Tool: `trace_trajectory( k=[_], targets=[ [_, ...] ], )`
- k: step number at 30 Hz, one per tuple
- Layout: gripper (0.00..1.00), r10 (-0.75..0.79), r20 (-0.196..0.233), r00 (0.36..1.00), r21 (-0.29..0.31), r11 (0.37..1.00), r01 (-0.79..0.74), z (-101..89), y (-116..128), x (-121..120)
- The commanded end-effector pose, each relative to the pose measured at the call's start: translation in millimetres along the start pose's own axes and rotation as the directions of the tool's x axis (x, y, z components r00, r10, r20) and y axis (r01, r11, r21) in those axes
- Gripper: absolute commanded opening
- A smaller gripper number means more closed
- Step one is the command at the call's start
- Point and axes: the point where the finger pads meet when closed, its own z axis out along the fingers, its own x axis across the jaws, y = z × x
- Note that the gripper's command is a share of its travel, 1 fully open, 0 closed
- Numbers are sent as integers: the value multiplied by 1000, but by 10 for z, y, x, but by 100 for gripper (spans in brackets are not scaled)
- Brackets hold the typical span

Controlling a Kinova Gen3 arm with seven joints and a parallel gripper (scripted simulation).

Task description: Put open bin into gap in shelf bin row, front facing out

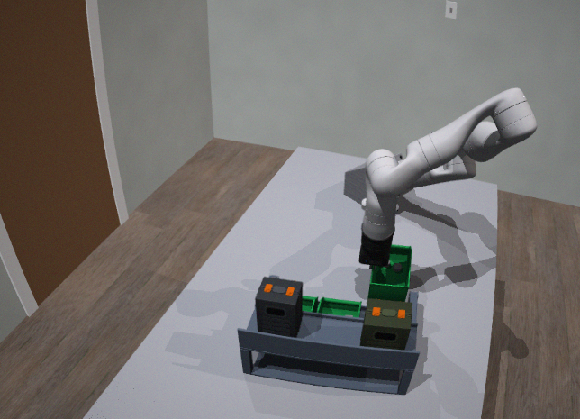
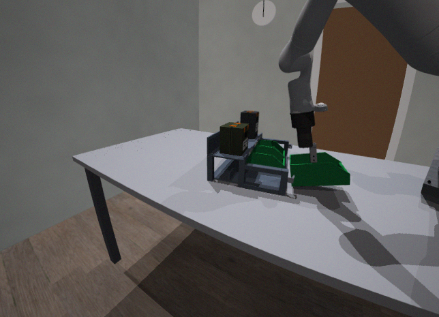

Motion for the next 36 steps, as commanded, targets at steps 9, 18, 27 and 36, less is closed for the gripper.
trace_trajectory(
  k=[9, 18, 27, 36],
  targets=[
    [0, 0, 2, 1000, -1, 1000, 0, -11, 18, -6],
    [0, 0, 2, 1000, -1, 1000, 0, -18, 51, -6],
    [0, 0, 2, 1000, -1, 1000, 0, -29, 102, -6],
    [0, 0, 2, 1000, -1, 1000, 0, -41, 160, -6]
  ],
)
